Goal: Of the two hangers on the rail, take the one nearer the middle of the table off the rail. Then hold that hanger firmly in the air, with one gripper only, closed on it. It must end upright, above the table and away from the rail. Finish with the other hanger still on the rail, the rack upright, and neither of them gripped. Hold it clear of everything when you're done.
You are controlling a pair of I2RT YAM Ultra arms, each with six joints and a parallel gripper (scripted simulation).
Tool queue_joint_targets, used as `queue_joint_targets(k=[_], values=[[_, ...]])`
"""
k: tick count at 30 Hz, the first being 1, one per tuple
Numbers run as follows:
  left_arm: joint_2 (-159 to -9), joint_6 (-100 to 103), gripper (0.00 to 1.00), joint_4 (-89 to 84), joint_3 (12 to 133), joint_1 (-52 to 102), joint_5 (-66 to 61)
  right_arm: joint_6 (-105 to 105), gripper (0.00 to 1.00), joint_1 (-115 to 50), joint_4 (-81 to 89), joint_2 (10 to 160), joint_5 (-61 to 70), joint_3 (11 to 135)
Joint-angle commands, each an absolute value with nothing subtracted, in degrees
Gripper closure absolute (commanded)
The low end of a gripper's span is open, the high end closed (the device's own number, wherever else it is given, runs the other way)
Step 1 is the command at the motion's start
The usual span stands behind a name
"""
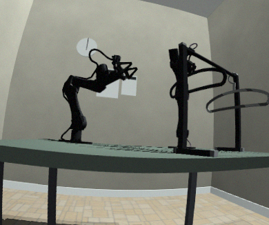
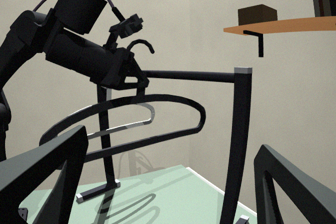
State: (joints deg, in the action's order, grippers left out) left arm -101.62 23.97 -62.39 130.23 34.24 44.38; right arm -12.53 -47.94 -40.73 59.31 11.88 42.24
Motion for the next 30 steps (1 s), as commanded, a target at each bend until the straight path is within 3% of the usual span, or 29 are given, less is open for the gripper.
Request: queue_joint_targets(k=[1,22,30], values=[[-97.8,27.4,1.00,-64.7,128.7,37.2,48.3,-12.6,0.00,-48.1,-42.5,59.0,11.7,42.9],[-97.9,40.8,1.00,-76.6,130.3,47.3,61.3,-12.6,0.00,-48.1,-42.5,59.0,11.7,42.9],[-98.7,41.7,1.00,-78.3,131.8,47.2,61.4,-13.4,0.00,-46.5,-32.6,56.7,18.0,44.0]])
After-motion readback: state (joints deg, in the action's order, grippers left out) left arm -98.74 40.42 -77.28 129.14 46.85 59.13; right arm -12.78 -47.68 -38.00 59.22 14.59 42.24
